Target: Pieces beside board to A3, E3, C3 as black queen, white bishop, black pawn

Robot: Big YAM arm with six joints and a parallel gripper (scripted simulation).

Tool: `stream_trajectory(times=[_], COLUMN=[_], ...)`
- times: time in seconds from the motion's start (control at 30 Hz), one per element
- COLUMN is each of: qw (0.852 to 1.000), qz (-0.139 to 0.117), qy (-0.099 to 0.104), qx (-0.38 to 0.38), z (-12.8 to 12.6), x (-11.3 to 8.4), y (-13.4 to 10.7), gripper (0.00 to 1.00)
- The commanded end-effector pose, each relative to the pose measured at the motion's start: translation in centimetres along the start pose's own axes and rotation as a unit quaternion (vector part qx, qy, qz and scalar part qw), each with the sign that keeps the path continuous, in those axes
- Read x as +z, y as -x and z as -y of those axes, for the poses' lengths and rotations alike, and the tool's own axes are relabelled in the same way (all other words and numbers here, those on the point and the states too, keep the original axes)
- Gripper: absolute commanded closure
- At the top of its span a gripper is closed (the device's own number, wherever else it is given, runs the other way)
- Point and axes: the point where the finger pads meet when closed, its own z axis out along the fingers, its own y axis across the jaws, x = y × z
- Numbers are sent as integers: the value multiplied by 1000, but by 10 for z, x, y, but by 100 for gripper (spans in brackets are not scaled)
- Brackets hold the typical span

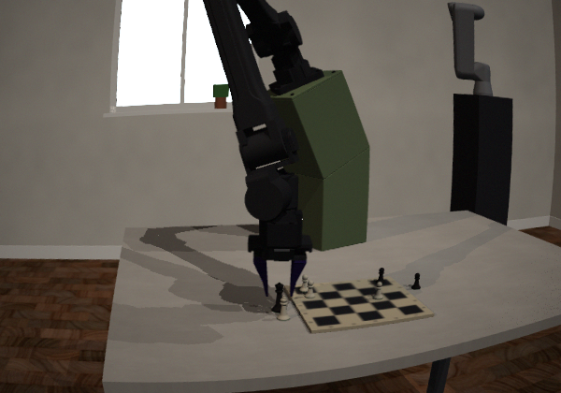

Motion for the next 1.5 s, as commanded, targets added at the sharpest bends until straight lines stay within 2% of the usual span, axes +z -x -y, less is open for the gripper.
stream_trajectory(times=[0.0, 0.2, 0.23, 1.33, 1.47], qw=[1000, 1000, 1000, 1000, 1000], qz=[-4, -4, -4, -4, -15], qy=[1, 1, 1, 1, 5], qx=[-1, -1, -1, -1, -6], z=[2, 2, 2, 2, -6], x=[9, 9, 9, 9, 4], y=[-7, -7, -7, -7, -14], gripper=[60, 60, 100, 100, 100])
